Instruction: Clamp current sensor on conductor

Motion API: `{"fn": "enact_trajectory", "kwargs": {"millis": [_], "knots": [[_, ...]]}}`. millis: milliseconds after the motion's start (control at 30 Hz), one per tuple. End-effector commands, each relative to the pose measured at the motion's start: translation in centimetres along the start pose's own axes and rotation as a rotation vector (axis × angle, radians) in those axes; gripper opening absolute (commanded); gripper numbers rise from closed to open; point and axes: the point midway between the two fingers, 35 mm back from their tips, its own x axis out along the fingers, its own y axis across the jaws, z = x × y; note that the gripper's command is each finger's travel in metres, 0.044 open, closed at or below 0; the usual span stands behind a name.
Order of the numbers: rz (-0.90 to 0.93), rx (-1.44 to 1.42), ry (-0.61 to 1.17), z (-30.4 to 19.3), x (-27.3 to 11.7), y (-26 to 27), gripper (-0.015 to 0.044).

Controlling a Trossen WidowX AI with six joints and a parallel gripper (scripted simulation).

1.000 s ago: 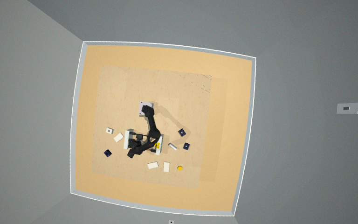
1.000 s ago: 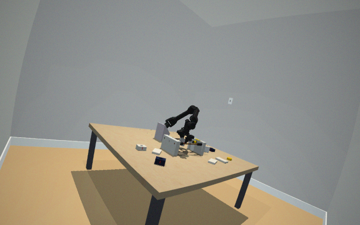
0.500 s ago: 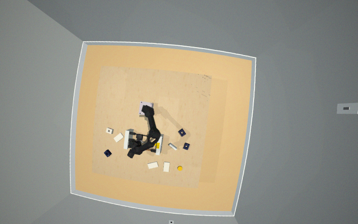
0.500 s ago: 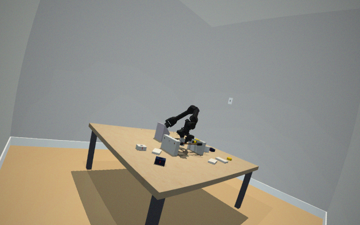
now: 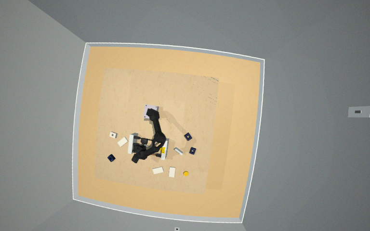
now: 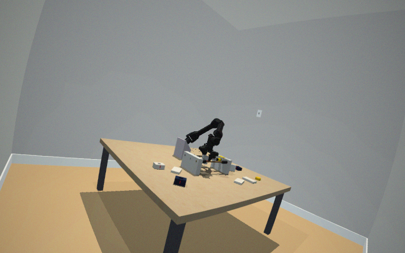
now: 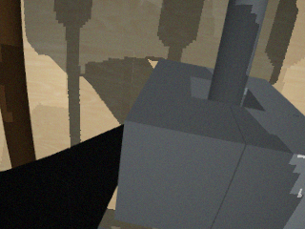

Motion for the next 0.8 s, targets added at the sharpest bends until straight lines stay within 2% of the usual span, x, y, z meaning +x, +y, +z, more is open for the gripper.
{"fn": "enact_trajectory", "kwargs": {"millis": [0,100,467,533,767], "knots": [[0.0,0.0,0.0,0.0,0.01,0.01,0.0204],[0.0,0.0,0.0,0.0,0.01,0.01,0.0125],[0.0,0.0,0.0,0.0,0.01,0.01,0.0048],[0.001,0.0,-0.001,0.0,-0.06,0.01,0.0],[-0.001,0.001,0.0,-0.01,0.0,-0.02,0.0]]}}
